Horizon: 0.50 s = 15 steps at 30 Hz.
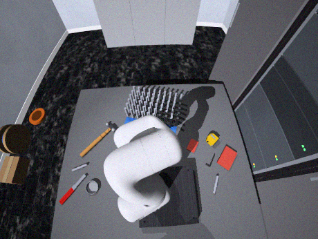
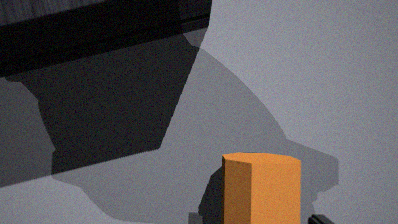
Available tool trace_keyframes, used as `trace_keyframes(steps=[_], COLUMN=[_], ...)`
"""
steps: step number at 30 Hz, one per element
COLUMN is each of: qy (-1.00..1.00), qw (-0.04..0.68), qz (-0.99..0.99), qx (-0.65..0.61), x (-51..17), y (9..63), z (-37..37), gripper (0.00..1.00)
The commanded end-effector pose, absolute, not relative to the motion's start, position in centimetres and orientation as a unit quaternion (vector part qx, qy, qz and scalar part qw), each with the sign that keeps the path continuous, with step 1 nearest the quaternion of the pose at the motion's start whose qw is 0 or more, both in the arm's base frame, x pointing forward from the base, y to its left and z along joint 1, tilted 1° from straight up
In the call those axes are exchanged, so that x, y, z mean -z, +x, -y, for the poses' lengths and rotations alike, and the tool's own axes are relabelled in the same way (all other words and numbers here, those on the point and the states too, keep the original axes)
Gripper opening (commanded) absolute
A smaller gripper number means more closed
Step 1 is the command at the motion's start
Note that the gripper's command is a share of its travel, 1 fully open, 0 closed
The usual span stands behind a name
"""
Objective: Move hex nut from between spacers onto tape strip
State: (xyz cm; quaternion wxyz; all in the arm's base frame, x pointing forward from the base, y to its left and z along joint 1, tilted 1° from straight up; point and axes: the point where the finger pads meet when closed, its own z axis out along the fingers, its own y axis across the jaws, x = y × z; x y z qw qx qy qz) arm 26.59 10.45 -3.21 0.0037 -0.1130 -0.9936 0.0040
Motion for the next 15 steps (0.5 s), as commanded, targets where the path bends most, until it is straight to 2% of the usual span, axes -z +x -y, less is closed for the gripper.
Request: trace_keyframes(steps=[1,15], qy=[-0.113,-0.113], qw=[0.003,0.003], qz=[0.994,0.994], qx=[-0.003,-0.003], x=[3.0,0.1], y=[26.7,26.7], z=[-10.5,-10.5], gripper=[0.65,0.65])
